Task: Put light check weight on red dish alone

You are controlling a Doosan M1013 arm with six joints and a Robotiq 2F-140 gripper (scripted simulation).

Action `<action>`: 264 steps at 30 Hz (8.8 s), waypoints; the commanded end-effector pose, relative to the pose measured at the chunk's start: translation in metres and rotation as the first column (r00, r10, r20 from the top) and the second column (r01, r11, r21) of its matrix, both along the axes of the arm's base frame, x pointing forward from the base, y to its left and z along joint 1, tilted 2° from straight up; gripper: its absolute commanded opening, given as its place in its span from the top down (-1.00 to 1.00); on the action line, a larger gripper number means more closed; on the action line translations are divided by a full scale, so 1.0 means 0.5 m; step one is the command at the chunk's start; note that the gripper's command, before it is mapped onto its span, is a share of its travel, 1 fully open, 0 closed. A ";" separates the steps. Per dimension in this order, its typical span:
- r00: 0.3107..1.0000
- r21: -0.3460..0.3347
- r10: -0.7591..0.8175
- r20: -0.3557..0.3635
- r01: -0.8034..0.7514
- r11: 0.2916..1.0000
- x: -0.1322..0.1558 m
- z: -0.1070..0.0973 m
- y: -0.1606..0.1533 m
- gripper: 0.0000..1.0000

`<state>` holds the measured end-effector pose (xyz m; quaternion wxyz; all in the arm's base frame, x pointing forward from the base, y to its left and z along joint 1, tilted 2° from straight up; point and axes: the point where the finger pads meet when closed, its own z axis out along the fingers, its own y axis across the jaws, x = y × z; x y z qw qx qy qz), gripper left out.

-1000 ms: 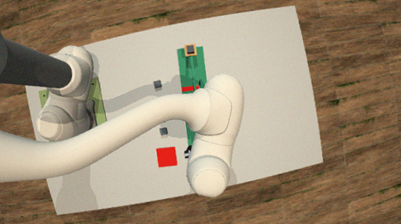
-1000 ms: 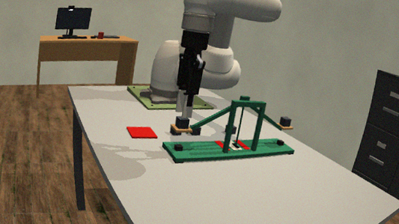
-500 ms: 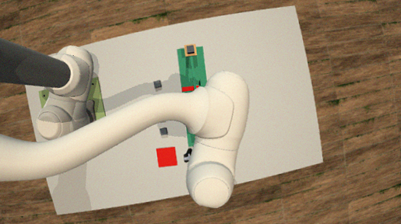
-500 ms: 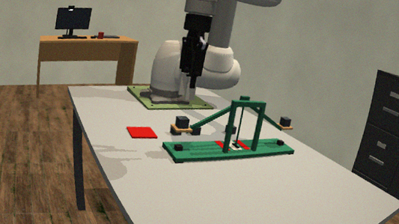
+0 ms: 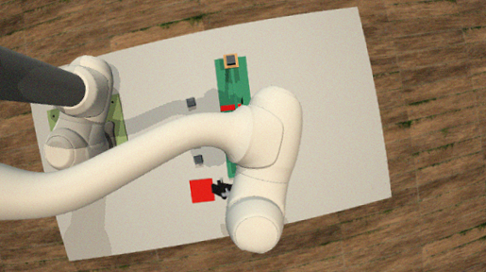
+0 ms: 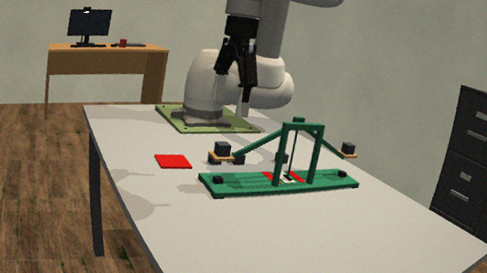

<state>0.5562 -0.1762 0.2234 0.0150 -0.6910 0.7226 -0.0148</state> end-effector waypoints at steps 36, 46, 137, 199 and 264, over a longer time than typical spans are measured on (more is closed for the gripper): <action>1.000 0.000 0.000 0.000 0.000 1.000 -0.008 0.172 0.000 -1.00; 1.000 0.000 0.000 0.000 0.000 1.000 -0.054 0.170 0.025 -1.00; 1.000 0.000 0.000 0.000 0.000 1.000 -0.340 0.158 0.175 -1.00; 1.000 0.000 0.000 0.000 0.000 1.000 0.000 -0.007 0.001 0.30; 1.000 0.000 0.000 0.000 0.000 1.000 0.002 -0.053 0.001 0.30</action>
